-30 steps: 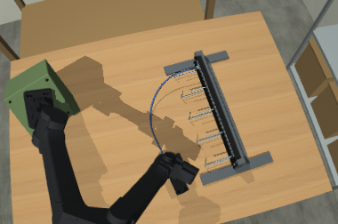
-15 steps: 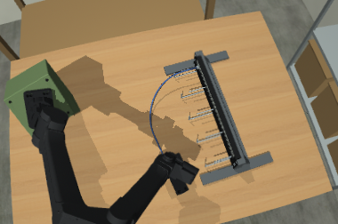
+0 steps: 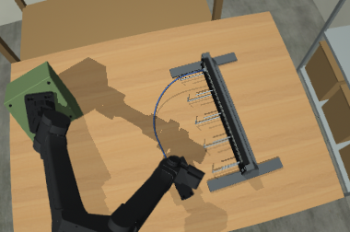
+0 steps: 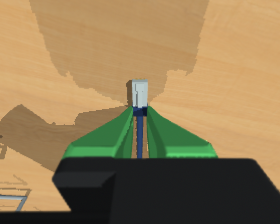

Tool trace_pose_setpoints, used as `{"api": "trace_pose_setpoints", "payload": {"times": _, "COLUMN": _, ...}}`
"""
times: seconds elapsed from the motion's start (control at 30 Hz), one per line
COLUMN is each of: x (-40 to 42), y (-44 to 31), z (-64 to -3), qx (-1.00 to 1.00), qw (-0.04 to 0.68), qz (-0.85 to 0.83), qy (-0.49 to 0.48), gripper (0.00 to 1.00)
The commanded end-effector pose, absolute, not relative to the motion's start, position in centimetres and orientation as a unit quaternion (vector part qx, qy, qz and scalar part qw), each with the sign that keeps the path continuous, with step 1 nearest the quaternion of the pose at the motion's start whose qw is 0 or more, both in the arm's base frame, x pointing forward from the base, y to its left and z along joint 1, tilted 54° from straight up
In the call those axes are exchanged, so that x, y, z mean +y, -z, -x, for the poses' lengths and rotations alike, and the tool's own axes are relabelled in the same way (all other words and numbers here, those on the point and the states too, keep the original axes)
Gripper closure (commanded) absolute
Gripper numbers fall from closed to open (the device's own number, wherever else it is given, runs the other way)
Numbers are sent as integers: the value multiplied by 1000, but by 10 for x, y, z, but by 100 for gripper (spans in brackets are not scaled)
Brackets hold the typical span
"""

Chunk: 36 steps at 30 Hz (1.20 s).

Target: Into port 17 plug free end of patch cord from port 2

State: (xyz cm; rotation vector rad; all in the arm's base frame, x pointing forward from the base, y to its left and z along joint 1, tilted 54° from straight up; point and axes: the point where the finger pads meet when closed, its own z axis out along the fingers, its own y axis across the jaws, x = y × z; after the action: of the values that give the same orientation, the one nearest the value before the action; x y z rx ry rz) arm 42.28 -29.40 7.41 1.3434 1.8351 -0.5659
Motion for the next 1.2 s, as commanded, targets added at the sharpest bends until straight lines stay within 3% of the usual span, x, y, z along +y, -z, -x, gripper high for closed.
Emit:
{"api": "trace_pose_setpoints", "payload": {"times": 0.0, "x": -283, "y": -89, "z": -427, "qx": 717, "qw": 401, "qz": -528, "qy": 215, "gripper": 100}}
{"api": "trace_pose_setpoints", "payload": {"times": 1.17, "x": -254, "y": -113, "z": -410, "qx": 715, "qw": 401, "qz": -531, "qy": 215, "gripper": 100}}
